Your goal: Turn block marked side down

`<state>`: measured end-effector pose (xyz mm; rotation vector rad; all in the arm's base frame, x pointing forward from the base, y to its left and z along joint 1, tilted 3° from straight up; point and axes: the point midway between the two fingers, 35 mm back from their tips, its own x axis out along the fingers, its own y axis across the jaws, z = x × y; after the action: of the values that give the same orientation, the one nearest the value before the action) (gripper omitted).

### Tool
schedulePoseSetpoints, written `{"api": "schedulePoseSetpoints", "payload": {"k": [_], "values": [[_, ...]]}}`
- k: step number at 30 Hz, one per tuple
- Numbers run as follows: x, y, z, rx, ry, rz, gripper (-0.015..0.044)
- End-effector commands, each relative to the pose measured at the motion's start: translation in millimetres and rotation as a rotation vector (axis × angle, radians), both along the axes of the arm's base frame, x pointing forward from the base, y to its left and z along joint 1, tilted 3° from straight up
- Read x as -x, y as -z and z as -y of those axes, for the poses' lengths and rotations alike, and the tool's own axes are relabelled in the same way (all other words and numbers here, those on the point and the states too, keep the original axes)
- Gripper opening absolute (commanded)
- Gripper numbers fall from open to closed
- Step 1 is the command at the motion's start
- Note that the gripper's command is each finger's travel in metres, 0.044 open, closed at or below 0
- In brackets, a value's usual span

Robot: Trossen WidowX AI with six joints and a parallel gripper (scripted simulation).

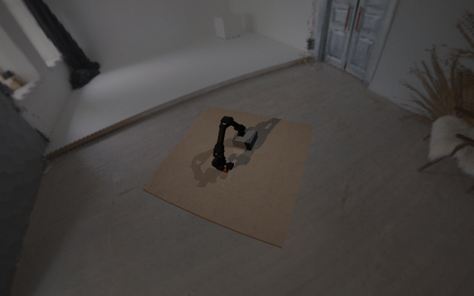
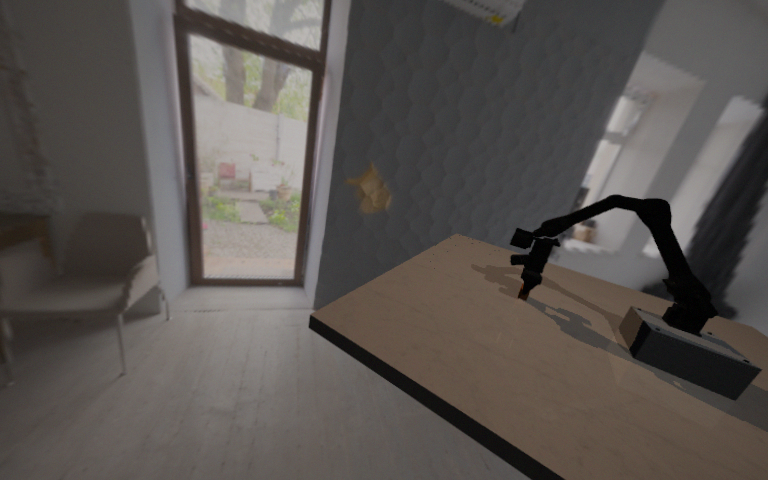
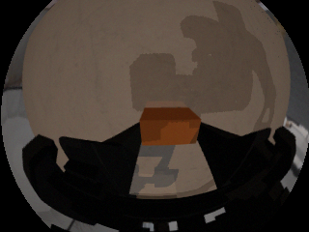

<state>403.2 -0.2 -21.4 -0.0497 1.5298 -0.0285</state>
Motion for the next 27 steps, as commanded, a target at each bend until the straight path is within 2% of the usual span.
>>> {"api": "schedulePoseSetpoints", "payload": {"k": [1,11,16,17,27], "values": [[0,0,0,0.002,-0.003,0.001,0.0209],[0,0,0,0.002,-0.003,0.001,0.0143],[0,-25,-1,0.002,-0.003,0.001,0.0011],[1,-28,-1,0.002,-0.003,0.001,0.0000],[-1,-25,-1,0.000,-0.006,0.066,0.0000]]}}
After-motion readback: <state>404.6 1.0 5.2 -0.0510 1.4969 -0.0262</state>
